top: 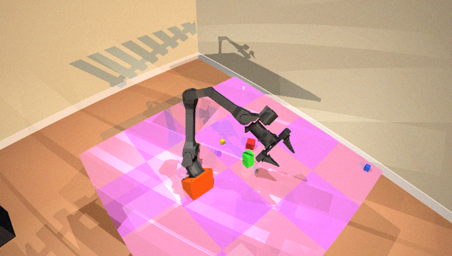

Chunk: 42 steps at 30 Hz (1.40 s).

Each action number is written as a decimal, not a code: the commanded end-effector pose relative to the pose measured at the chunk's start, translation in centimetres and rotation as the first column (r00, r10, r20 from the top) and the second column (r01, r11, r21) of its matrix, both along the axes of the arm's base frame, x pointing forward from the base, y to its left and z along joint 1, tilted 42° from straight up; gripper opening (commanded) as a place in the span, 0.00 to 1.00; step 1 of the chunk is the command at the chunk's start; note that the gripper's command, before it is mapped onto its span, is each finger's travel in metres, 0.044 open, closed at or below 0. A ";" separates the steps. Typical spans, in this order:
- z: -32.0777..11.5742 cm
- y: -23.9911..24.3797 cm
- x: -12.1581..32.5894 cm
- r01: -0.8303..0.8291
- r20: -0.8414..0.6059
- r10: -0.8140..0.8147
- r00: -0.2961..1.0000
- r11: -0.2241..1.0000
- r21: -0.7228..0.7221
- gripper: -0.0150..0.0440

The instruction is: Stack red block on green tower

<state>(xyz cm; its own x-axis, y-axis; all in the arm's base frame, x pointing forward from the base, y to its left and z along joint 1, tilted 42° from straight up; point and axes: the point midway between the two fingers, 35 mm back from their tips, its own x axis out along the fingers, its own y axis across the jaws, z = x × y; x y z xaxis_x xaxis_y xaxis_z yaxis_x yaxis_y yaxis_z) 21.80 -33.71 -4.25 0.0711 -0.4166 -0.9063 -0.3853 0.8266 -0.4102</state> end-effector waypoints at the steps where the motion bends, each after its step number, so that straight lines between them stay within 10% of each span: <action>1: 0.3 2.9 4.4 -0.060 0.078 0.049 0.996 0.986 0.153 1.00; 22: 8.9 25.1 16.8 -0.076 0.091 -0.011 0.996 0.463 0.883 1.00; 42: 6.6 30.0 18.0 -0.051 0.064 -0.019 0.998 0.404 0.913 1.00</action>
<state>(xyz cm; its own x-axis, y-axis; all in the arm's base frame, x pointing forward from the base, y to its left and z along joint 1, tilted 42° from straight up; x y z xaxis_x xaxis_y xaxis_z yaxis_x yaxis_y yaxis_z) 40.11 -5.34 4.20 0.1495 0.6472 -0.7475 -0.4181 0.7265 0.5453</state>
